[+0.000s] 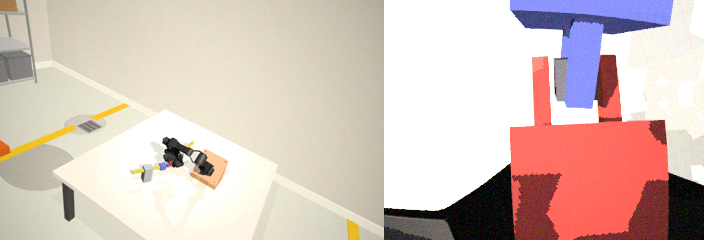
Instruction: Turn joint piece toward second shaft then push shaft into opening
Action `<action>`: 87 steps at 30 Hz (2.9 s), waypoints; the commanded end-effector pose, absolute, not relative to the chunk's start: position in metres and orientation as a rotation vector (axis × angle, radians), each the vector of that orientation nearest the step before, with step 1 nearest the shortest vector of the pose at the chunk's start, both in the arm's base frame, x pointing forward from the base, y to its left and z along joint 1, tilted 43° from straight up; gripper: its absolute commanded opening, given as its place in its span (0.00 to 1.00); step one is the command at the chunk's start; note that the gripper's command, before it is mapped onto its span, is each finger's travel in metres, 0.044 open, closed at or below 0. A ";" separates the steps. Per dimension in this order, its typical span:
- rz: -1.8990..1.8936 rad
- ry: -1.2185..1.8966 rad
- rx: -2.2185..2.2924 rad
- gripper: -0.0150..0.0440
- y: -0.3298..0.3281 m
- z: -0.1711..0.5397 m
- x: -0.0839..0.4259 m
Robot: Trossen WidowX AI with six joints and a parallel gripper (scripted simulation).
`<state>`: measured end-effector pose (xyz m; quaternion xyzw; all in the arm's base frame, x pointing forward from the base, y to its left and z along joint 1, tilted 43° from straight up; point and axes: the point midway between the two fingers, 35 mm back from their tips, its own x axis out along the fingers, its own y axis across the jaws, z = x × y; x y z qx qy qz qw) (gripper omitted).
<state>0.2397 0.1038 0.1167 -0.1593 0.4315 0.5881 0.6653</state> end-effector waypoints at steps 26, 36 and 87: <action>1.520 0.528 -0.366 0.25 0.109 0.102 0.252; 1.525 0.516 -0.364 0.25 0.110 0.102 0.253; 1.524 0.558 -0.400 1.00 0.109 0.103 0.253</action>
